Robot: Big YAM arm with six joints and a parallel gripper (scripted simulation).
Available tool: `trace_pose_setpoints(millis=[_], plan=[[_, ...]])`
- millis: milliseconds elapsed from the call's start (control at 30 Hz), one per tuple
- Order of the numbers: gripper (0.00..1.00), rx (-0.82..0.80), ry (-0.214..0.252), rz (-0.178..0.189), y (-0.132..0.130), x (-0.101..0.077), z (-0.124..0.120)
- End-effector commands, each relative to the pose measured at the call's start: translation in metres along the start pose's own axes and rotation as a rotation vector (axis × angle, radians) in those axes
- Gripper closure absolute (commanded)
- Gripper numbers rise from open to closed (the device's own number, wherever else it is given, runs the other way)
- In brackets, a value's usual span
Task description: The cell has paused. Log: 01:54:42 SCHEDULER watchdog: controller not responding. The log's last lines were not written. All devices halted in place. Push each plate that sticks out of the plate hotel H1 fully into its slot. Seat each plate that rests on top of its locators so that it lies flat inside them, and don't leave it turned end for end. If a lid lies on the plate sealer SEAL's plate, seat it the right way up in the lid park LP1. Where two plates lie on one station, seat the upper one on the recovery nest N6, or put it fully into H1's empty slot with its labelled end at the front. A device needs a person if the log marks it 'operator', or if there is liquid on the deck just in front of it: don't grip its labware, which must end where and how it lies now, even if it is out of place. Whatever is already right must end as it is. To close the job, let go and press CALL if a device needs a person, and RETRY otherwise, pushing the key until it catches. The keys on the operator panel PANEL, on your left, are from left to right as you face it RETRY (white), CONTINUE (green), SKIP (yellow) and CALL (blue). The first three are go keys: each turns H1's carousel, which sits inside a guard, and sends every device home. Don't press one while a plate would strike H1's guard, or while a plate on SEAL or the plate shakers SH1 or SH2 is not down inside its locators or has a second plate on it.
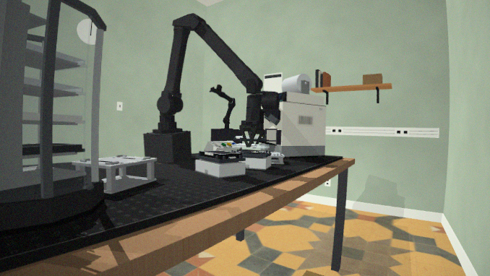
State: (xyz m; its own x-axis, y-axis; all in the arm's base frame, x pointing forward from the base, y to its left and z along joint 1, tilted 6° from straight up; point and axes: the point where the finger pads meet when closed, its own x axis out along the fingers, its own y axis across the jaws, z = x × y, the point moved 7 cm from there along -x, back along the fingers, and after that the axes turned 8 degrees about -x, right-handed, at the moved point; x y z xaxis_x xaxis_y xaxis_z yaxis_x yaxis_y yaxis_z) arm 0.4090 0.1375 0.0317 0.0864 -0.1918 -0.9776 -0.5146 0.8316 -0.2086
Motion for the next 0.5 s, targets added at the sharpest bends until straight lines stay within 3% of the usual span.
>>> trace_pose_setpoints(millis=[0, 467], plan=[[0.16, 0.001, -0.012, -0.006, -0.0013, 0.0004, 0.0007], [0.16, 0.0, -0.008, -0.005, -0.0017, 0.0045, 0.0004]])
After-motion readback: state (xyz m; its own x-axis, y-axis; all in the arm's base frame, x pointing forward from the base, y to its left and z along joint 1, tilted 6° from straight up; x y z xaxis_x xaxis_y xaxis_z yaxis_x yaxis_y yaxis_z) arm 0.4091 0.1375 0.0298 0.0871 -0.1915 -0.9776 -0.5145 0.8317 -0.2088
